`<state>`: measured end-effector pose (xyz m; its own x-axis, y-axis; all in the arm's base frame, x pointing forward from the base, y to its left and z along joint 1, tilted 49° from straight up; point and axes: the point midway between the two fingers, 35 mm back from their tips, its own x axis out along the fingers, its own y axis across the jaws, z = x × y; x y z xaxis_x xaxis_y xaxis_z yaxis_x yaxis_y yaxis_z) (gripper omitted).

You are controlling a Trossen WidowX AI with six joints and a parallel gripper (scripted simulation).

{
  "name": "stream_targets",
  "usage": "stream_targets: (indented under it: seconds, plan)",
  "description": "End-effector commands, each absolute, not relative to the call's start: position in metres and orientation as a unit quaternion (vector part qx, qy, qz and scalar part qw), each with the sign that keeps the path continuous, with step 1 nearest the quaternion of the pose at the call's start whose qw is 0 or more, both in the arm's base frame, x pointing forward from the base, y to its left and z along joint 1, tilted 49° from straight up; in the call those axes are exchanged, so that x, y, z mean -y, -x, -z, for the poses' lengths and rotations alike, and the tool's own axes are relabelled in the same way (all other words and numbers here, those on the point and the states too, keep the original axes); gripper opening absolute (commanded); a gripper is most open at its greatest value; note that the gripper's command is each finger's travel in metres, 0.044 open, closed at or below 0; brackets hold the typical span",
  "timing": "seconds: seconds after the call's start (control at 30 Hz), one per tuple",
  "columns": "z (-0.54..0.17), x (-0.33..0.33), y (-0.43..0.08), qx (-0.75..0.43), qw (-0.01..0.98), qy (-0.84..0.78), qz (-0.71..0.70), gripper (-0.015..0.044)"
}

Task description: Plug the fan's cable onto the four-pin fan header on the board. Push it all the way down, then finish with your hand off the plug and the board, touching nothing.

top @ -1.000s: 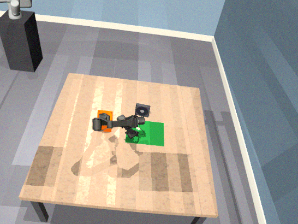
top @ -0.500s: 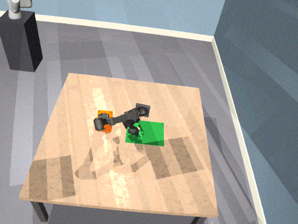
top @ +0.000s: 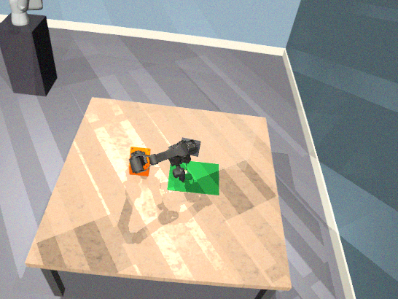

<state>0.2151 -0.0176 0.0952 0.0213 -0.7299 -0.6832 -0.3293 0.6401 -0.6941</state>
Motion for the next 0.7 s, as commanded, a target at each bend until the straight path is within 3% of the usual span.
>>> stream_targets:
  seconds: [0.0,0.27,0.67]
  plan:
    - [-0.092,-0.01,-0.234,-0.63,0.669,0.259,0.298,0.044]
    - [-0.089,-0.046,-0.256,-0.501,0.718,0.056,0.48,0.044]
    - [-0.089,-0.047,-0.256,-0.497,0.718,0.051,0.484,0.044]
